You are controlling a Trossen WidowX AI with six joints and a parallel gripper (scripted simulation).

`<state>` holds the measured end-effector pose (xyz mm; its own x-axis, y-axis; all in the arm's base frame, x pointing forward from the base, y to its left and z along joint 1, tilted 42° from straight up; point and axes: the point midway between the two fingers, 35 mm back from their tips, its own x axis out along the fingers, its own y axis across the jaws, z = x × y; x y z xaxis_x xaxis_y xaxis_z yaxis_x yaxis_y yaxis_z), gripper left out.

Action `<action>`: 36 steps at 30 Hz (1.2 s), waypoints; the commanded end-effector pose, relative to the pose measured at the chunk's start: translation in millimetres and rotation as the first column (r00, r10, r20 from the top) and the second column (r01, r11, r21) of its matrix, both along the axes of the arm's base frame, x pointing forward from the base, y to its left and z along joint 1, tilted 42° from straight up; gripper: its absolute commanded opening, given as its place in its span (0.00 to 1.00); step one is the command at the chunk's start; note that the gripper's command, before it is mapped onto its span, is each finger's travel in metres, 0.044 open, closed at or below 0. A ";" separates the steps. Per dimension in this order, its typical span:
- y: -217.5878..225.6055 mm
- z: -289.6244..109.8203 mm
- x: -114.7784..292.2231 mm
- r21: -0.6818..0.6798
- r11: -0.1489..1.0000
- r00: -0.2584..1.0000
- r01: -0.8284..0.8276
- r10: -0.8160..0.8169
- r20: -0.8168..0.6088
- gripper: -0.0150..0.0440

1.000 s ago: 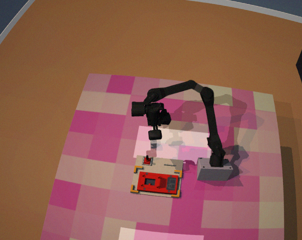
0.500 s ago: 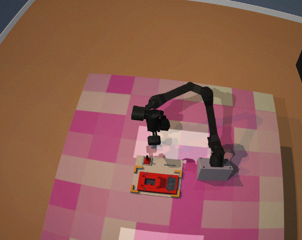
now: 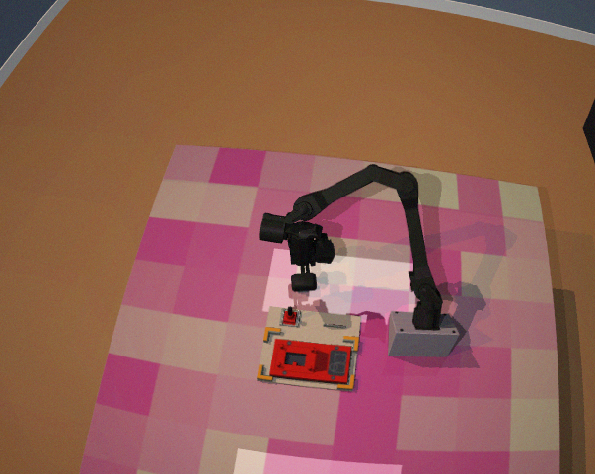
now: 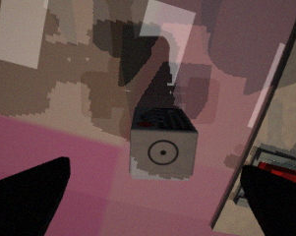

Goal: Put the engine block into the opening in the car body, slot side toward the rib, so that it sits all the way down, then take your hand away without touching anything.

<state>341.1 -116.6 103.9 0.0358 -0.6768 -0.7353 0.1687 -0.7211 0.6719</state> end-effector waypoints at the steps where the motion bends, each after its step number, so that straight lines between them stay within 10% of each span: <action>1: -5.3 -8.3 -2.7 0.005 1.000 1.000 0.002 -0.002 -0.012 1.00; 24: -29.1 -33.9 -3.6 0.002 1.000 1.000 0.002 -0.002 -0.012 1.00; 36: -29.1 -33.9 -3.6 0.002 1.000 1.000 0.002 -0.002 -0.012 0.53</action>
<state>339.0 -145.6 72.3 0.0290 -0.6793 -0.7333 0.1703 -0.7195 0.6732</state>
